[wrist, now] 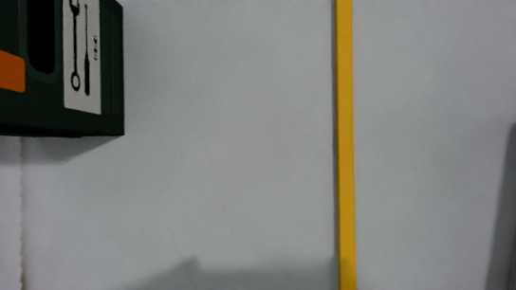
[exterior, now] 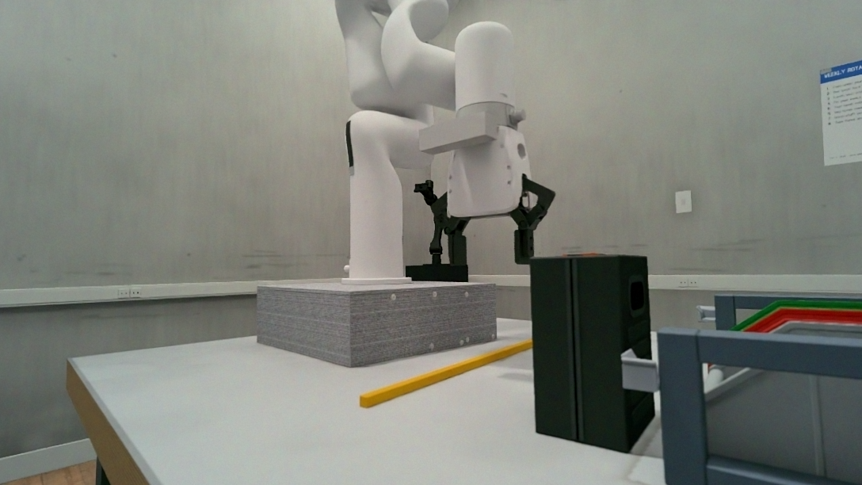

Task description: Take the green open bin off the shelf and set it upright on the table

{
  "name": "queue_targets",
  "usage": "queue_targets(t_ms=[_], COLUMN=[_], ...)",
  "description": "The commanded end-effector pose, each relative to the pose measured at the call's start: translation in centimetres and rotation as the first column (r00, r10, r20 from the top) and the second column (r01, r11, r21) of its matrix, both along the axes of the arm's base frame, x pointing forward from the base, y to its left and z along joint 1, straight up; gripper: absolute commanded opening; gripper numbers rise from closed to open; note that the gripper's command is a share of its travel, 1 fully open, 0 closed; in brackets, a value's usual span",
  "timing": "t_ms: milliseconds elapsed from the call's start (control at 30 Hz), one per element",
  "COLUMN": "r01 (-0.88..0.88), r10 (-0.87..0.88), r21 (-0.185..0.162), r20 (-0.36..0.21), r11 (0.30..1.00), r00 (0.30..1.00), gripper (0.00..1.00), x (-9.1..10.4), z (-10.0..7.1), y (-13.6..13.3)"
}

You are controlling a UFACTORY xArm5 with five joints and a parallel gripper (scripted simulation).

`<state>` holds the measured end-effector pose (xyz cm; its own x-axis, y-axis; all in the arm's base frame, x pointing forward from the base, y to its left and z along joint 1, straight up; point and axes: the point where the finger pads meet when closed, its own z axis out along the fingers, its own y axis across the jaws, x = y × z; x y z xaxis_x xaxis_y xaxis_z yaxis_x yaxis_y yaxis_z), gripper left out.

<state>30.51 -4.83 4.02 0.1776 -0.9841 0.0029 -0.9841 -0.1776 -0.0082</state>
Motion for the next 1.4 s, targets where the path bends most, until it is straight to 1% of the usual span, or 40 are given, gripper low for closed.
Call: queue_targets(t_ms=[0, 33, 100, 600, 667, 1167, 1233, 1367], r01=[0.001, 0.001, 0.001, 0.001, 0.001, 0.001, 0.001, 0.001], r10=[-0.001, -0.001, -0.001, -0.001, -0.001, -0.001, -0.001, -0.001], r21=[0.003, 0.003, 0.003, 0.003, 0.003, 0.003, 0.003, 0.003], r20=[0.003, 0.003, 0.003, 0.003, 0.003, 0.004, 0.004, 0.004], r11=[1.000, 1.000, 1.000, 1.000, 1.000, 1.000, 1.000, 1.000], r00=[1.000, 1.000, 1.000, 1.000, 1.000, 1.000, 1.000, 1.000], gripper=[1.00, 1.00, 1.00, 1.00, 1.00, 1.00, 1.00, 1.00], x=[1.5, 2.0, 2.0, 5.5, 5.5, 9.2, 9.2, 10.2], z=[0.1, 0.1, 0.1, 0.2, 0.2, 0.2, 0.2, 0.3], y=[0.7, 1.0, 1.0, 3.1, 3.1, 5.3, 5.3, 5.9])
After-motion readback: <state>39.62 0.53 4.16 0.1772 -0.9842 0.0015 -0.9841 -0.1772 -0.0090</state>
